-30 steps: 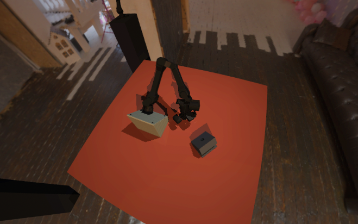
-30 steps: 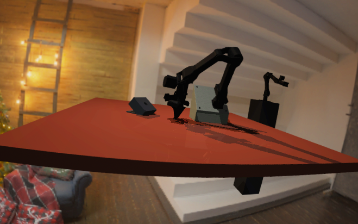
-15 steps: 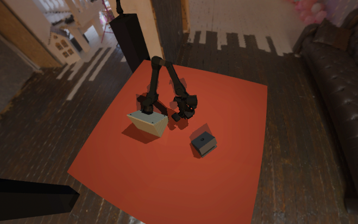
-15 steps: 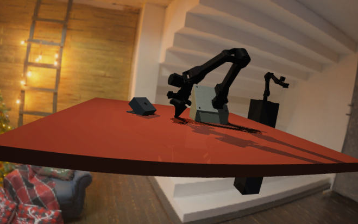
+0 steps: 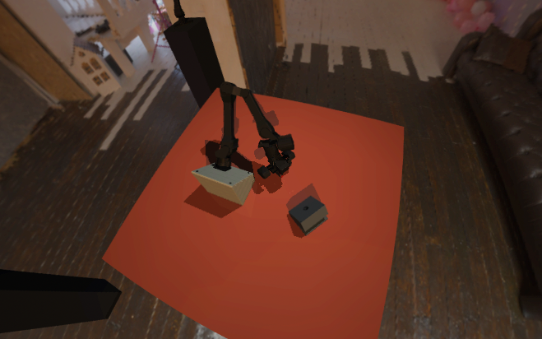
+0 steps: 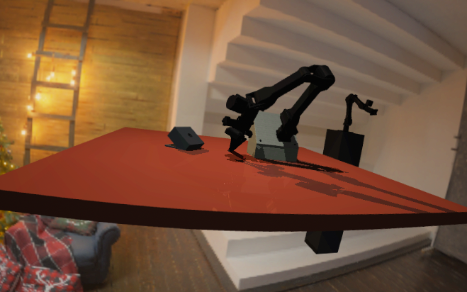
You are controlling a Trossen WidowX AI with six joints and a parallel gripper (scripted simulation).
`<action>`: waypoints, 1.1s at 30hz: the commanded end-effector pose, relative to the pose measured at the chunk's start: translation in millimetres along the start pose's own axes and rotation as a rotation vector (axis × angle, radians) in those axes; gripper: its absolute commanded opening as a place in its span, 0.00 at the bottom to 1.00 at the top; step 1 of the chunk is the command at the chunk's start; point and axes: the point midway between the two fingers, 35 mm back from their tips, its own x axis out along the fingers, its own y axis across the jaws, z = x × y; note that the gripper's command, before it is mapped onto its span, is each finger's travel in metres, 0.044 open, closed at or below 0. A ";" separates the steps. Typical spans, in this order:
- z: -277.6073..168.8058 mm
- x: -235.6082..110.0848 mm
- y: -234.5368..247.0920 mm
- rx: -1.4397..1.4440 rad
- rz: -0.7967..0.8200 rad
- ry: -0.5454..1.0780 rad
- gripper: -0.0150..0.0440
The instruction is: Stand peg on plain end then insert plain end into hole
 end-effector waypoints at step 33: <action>-14.9 -19.4 -1.4 0.008 -0.003 -0.316 0.34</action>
